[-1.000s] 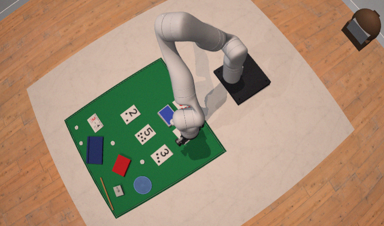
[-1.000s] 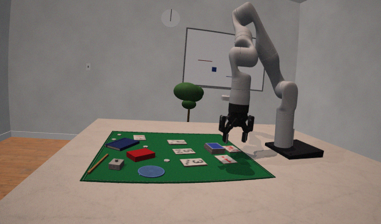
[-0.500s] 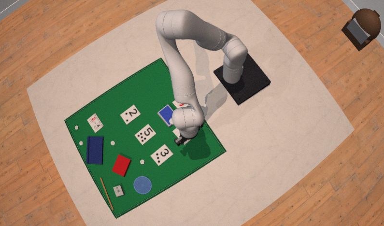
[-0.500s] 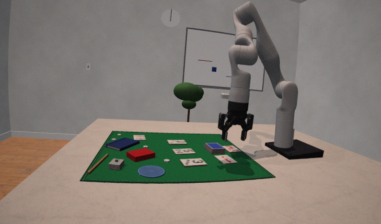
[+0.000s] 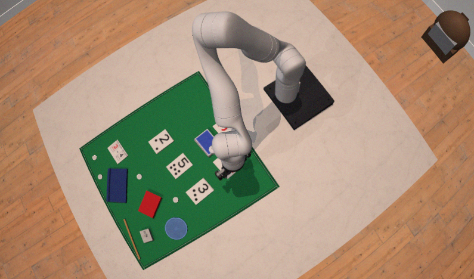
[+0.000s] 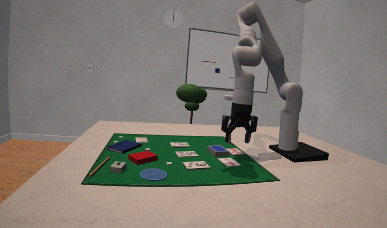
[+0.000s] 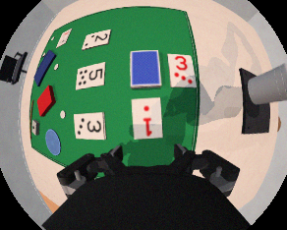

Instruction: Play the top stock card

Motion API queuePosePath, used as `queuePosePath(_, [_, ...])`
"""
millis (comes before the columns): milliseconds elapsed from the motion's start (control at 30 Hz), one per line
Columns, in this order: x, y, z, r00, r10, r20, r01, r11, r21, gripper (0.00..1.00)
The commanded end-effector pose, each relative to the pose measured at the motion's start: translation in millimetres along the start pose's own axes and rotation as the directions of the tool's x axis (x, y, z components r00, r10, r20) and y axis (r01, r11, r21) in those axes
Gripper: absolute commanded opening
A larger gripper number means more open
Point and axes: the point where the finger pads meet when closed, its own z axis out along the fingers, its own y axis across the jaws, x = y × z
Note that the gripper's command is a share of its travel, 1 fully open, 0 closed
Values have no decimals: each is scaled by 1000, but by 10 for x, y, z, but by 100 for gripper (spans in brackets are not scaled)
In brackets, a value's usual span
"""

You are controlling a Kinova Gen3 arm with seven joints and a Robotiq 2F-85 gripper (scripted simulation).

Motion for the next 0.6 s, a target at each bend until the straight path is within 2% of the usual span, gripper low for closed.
queuePosePath(0, [2,-5,-5,1000,1,1,-1,1000,1,85])
queuePosePath(567, [4,-5,-5,1000,1,10,-1,1000,1,85])
